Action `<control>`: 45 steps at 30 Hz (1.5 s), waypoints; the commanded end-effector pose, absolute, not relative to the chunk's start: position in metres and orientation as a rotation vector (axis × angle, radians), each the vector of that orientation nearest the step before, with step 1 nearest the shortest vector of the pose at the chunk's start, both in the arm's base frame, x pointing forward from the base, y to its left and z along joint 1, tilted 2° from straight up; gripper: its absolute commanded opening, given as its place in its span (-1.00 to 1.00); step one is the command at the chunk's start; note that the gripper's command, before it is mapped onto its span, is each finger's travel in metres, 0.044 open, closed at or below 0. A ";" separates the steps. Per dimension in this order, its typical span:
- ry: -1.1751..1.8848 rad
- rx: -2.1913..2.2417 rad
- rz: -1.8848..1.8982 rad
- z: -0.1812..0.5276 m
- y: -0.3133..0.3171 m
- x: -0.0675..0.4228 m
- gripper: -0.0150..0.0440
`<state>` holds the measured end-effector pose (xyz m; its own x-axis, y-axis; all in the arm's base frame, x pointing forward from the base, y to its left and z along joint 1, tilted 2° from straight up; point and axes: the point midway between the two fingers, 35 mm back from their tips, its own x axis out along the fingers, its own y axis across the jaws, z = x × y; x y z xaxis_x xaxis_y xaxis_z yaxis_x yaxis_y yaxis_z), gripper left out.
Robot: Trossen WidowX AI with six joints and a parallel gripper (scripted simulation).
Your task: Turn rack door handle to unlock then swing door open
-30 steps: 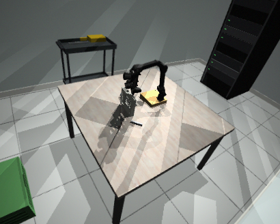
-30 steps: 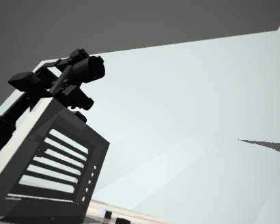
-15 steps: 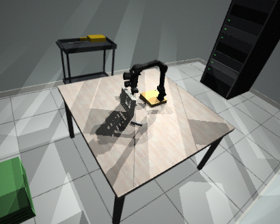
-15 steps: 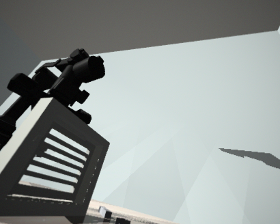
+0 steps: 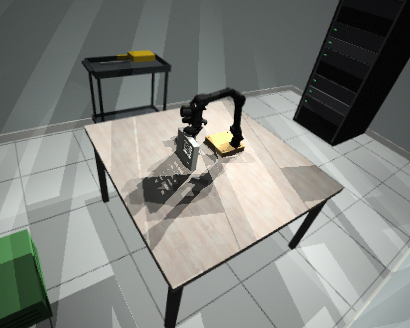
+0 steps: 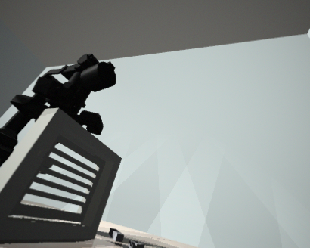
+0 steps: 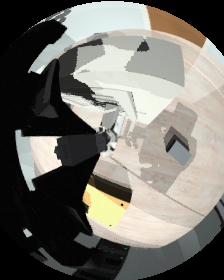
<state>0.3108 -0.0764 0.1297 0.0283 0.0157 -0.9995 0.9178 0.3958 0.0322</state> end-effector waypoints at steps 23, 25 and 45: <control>0.983 1.540 -1.479 0.129 -0.076 0.311 -0.45; 0.983 1.540 -1.479 0.129 -0.076 0.311 -0.45; 1.133 1.344 -1.285 0.129 -0.076 0.311 0.47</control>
